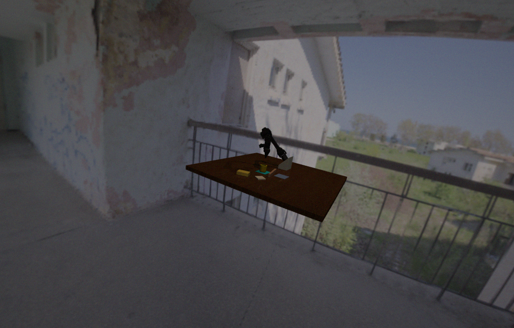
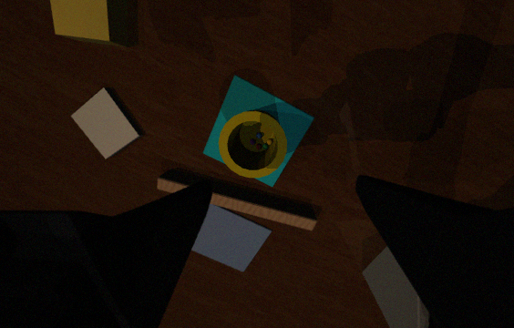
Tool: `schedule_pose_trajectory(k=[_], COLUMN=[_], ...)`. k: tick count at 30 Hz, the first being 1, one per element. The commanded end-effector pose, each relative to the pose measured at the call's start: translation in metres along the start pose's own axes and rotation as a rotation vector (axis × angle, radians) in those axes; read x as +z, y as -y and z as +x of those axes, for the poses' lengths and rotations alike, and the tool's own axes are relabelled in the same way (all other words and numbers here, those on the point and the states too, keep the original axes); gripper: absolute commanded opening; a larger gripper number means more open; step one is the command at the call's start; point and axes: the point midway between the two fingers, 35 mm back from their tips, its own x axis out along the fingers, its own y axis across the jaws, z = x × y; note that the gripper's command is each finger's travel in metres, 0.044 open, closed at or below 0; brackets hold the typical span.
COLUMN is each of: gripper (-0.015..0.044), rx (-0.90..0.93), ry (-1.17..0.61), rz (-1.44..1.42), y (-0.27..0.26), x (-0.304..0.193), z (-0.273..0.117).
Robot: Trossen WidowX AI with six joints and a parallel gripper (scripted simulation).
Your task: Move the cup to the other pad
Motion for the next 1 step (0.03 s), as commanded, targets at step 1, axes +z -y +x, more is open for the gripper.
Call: schedule_pose_trajectory(k=[1], gripper=[0.044], rx=[-0.002], ry=[-0.001], rz=[0.0], y=[0.0004], x=[0.0002], z=[0.0012])
